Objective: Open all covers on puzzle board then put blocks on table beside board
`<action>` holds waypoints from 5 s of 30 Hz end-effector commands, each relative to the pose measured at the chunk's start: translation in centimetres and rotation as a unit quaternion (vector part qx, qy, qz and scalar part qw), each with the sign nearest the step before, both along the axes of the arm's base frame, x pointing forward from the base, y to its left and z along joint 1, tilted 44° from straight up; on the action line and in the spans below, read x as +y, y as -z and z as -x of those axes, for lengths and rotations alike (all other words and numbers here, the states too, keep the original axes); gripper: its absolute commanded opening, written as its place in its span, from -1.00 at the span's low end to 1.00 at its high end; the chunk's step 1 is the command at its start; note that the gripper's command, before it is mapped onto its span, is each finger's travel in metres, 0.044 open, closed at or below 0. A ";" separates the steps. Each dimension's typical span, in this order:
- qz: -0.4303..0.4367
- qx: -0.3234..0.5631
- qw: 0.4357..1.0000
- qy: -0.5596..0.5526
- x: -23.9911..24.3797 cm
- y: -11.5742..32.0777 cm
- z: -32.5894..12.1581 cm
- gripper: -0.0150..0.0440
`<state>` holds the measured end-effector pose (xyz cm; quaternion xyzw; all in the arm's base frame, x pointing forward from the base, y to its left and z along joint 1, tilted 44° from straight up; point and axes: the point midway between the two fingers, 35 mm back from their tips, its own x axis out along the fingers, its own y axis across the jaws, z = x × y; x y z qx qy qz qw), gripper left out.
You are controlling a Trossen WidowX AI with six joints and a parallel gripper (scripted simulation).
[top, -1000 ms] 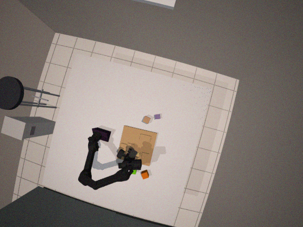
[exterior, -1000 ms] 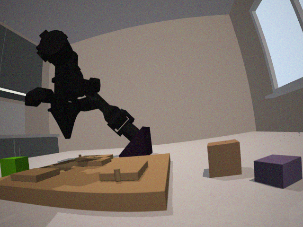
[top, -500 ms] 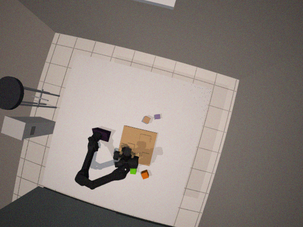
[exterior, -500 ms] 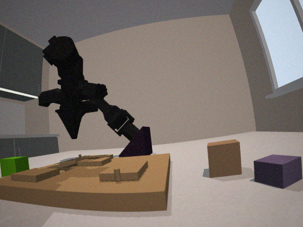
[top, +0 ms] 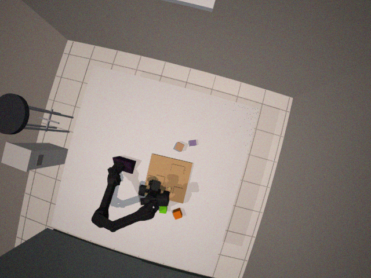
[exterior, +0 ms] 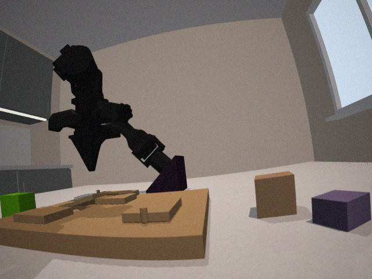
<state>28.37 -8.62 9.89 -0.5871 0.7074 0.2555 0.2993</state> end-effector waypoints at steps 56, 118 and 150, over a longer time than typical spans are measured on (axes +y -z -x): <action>-0.001 0.001 1.000 -0.001 -3.0 3.4 0.5 -0.49; -0.004 0.000 1.000 -0.002 -0.8 7.4 0.0 -0.49; -0.004 0.000 1.000 -0.001 1.5 9.6 -0.3 -0.49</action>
